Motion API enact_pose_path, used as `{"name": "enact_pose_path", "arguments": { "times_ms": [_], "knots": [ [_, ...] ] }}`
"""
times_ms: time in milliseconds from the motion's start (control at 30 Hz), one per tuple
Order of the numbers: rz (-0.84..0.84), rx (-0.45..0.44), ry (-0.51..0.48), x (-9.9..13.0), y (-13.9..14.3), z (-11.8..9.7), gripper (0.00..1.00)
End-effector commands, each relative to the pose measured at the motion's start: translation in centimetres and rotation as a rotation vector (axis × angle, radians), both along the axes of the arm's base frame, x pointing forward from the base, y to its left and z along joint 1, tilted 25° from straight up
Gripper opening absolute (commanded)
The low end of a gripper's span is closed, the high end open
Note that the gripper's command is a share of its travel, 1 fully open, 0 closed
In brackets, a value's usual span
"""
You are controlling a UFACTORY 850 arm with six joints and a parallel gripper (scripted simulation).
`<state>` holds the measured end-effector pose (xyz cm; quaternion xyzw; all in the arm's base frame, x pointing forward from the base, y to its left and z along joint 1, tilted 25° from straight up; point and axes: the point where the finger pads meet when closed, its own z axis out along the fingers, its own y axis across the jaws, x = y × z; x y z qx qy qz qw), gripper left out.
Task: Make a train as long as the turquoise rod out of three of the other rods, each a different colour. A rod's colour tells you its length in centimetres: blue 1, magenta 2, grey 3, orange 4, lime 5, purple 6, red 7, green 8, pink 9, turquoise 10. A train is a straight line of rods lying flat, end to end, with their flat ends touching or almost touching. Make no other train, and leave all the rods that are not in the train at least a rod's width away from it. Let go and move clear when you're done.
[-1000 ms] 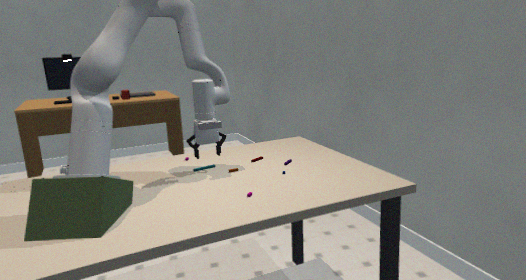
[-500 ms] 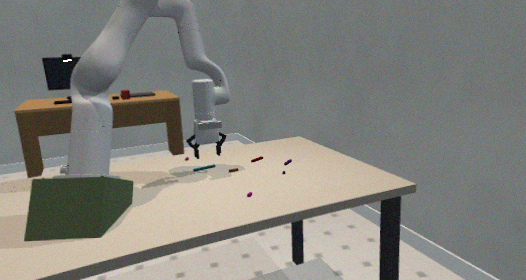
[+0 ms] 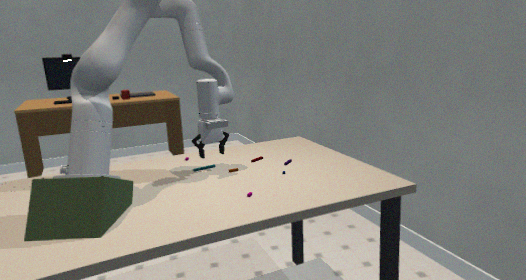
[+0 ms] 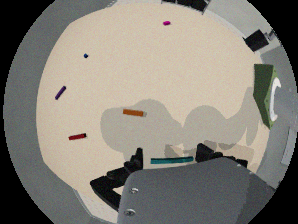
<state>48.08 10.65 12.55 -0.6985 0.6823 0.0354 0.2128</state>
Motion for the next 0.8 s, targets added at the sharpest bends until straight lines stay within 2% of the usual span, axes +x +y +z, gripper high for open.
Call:
{"name": "enact_pose_path", "arguments": {
  "times_ms": [0,467,533,567,767],
  "knots": [
    [0.153,-0.03,-0.062,1.8,0.0,0.4,1.0],
    [0.554,-0.129,-0.22,6.3,-0.6,1.4,1.0],
    [0.554,-0.129,-0.22,6.3,-0.6,1.4,1.0],
    [0.641,-0.153,-0.254,7.3,-0.8,1.6,1.0],
    [0.804,-0.198,-0.315,9.0,-1.2,1.9,1.0]
  ]
}}
